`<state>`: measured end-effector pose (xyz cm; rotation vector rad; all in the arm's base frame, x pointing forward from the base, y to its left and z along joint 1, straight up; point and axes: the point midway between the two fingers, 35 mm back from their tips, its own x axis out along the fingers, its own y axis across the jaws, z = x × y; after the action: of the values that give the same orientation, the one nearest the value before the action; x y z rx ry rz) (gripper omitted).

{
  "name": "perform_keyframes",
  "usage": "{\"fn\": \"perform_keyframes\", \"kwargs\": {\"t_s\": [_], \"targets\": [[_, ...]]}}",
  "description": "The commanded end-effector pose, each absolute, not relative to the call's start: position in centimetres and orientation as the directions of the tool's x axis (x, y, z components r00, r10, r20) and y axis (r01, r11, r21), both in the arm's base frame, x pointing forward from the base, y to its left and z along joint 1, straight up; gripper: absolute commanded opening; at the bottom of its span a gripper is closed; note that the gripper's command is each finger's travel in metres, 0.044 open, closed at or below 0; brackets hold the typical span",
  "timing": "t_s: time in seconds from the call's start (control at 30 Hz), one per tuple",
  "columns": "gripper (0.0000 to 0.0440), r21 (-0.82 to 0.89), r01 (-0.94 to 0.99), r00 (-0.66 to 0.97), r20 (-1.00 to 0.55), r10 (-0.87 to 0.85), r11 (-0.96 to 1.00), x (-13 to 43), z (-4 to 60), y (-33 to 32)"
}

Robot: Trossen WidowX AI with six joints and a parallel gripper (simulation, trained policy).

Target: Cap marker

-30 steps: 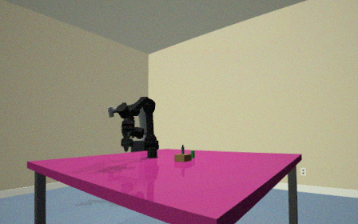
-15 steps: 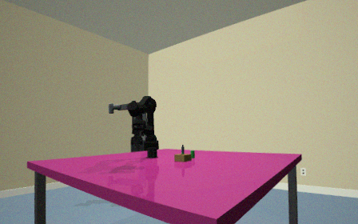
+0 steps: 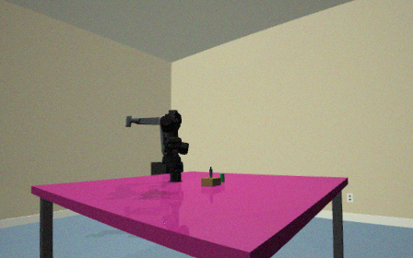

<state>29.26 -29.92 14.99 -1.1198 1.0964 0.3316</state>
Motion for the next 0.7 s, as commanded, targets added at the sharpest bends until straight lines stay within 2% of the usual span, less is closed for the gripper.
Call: {"fn": "perform_keyframes", "kwargs": {"t_s": [0.0,0.67], "targets": [[0.0309,-0.54,-0.707,0.466,-0.842,-0.274,0.457,29.9,15.0,-29.1],[0.0315,-0.453,-0.768,0.422,-0.89,-0.174,0.453,33.9,15.3,-22.4]]}}
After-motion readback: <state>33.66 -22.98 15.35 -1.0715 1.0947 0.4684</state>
